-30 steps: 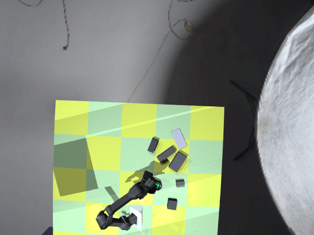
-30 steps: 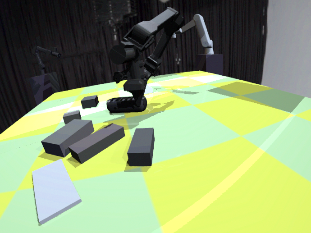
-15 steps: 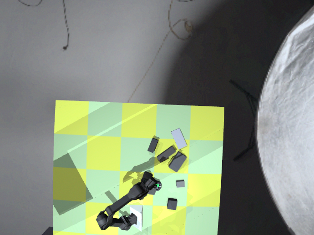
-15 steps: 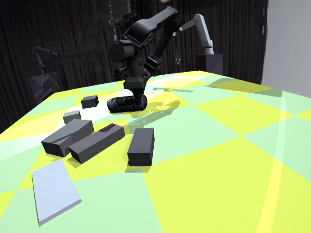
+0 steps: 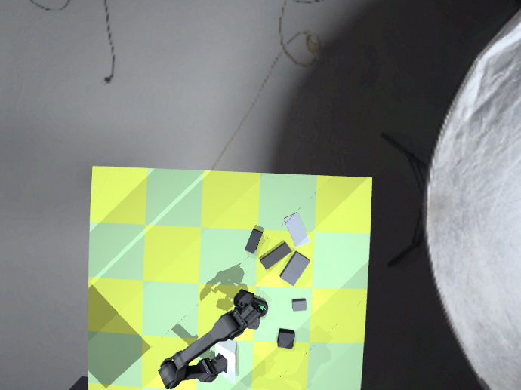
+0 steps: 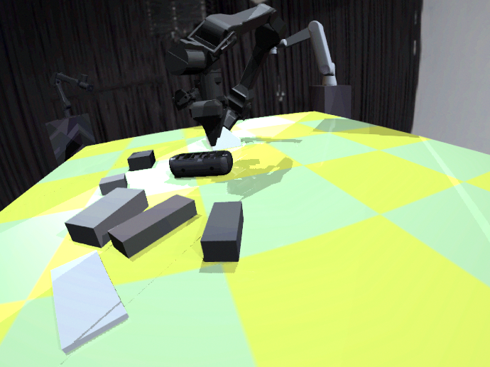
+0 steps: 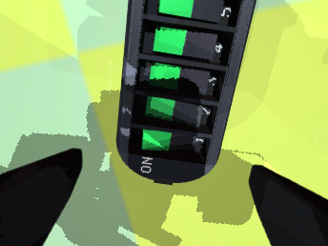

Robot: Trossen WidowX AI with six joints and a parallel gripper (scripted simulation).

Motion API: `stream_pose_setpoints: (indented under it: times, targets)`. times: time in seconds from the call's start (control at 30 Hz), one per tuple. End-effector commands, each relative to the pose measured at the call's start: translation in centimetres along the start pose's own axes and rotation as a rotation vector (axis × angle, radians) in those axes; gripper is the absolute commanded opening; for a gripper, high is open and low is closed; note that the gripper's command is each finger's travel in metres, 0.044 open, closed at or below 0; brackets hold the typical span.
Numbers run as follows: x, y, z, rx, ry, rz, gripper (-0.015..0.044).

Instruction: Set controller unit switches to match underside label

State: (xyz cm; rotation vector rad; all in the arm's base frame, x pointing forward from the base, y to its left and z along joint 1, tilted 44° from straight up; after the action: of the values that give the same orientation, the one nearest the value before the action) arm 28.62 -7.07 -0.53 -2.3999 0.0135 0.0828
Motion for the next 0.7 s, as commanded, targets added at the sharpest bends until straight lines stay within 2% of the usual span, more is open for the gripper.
stream_pose_setpoints:
  times: [0.0, 0.1, 0.4, 0.67]
  targets:
    - [-3.6, 2.3, 1.1, 0.002, -0.008, 0.037, 0.0309]
    - [-5.6, 3.2, 1.9, 0.003, -0.009, 0.049, 0.023]
    - [-5.6, 3.2, 1.9, 0.003, -0.009, 0.049, 0.0]
    - [-5.6, 3.2, 1.9, 0.003, -0.009, 0.049, 0.0]
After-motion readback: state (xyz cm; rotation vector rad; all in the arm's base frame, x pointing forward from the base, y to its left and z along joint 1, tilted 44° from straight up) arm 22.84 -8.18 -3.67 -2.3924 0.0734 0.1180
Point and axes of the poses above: the point midway between the two fingers, 35 mm back from their tips, its own z axis out along the fingers, its own x axis across the jaws, y = z × x, the point moved 1 cm from there along -z, back along the fingers, and after that the axes turned 12 degrees about -z, right-handed, at the moved point
